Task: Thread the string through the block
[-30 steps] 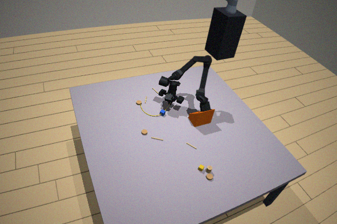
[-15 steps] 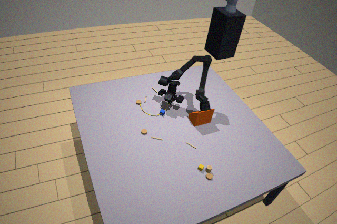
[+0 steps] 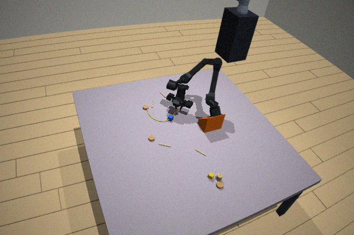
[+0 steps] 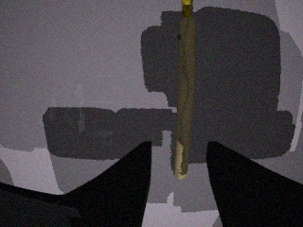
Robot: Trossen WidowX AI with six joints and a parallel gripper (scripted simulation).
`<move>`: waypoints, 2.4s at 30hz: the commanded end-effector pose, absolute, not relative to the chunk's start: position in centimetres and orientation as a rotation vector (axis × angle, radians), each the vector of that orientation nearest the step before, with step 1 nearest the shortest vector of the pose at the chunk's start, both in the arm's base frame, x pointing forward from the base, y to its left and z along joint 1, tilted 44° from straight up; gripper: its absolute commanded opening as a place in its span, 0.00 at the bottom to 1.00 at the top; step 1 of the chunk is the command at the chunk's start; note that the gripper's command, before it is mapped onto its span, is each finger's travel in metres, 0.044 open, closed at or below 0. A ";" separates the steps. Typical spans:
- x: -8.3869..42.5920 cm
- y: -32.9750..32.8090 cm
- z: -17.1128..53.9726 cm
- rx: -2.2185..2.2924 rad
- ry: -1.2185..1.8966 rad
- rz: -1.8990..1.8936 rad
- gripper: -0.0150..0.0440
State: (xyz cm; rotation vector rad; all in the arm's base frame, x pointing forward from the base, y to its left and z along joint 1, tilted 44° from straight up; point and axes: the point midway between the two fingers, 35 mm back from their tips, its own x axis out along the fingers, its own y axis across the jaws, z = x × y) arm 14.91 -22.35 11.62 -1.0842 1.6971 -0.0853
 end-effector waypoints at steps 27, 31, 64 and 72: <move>15.6 -15.1 19.0 -1.083 1.688 -0.087 1.00; 15.6 -15.2 18.6 -1.082 1.688 -0.077 1.00; 15.6 -15.2 18.6 -1.081 1.689 -0.078 1.00; 15.6 -15.2 18.6 -1.081 1.689 -0.078 1.00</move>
